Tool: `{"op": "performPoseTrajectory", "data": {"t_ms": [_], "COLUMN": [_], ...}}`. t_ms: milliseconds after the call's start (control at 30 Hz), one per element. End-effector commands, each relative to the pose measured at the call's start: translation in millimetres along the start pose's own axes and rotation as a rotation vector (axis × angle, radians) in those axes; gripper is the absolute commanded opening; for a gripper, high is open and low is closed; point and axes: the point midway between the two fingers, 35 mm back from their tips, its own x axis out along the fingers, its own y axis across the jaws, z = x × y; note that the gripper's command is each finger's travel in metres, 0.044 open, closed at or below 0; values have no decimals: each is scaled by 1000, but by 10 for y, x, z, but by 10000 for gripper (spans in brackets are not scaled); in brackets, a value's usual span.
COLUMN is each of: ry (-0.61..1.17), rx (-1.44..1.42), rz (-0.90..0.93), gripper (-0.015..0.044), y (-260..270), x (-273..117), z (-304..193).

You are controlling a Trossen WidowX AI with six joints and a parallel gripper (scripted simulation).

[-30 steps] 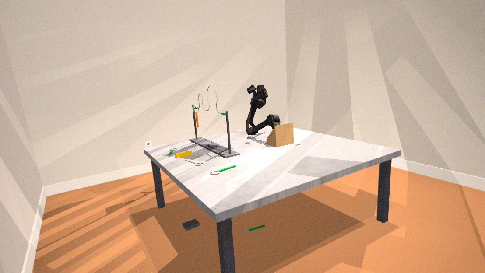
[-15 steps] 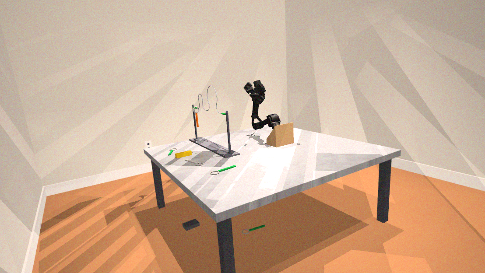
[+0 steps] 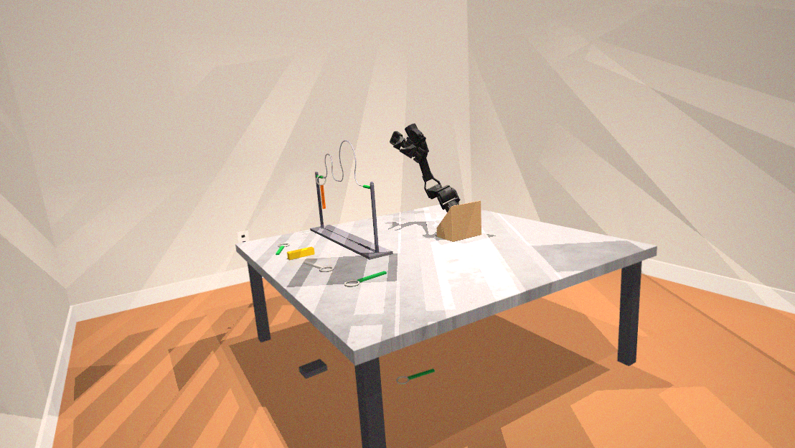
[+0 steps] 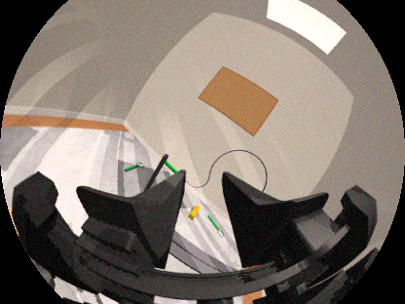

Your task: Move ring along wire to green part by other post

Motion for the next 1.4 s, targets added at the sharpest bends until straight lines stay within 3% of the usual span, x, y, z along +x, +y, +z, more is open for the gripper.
{"op": "performPoseTrajectory", "data": {"t_ms": [0,667,1367], "ry": [27,136,220], "rx": [56,288,411], "rz": [-4,-106,-315], "gripper": [160,160,160], "y": [-128,-870,-1750], "x": [132,728,945], "z": [-5,-480,-1784]}}
